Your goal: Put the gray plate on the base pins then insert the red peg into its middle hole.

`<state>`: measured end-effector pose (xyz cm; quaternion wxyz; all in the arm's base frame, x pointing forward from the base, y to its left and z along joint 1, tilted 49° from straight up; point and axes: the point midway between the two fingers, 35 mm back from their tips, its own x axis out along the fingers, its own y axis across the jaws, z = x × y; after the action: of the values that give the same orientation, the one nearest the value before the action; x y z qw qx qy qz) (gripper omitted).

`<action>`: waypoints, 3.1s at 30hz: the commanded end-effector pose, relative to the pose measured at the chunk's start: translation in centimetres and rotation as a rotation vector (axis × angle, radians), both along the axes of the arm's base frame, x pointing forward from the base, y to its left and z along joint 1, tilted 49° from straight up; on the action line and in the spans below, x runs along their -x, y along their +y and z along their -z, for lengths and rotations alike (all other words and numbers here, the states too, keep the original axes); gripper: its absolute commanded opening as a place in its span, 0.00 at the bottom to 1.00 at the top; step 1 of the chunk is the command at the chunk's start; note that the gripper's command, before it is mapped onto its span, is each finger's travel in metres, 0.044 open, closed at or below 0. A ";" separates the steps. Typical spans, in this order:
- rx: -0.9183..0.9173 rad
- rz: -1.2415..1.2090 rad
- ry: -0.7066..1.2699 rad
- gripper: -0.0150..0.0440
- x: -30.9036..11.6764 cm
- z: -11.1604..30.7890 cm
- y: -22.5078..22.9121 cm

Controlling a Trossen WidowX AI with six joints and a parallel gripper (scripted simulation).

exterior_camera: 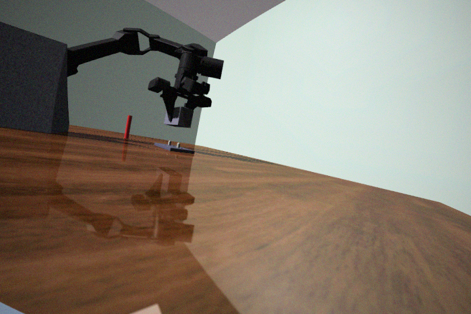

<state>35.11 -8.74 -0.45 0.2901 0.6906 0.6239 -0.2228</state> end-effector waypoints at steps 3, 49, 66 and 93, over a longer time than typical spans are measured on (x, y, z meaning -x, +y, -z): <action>-0.003 0.003 0.014 0.25 0.4 1.9 -0.2; -0.004 0.007 0.018 0.25 0.4 3.8 0.9; -0.005 0.007 0.018 0.25 0.2 5.3 2.5; 0.002 0.006 0.011 1.00 0.0 5.1 2.2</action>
<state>35.10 -6.52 -5.64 0.2859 0.6914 0.6228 -0.2286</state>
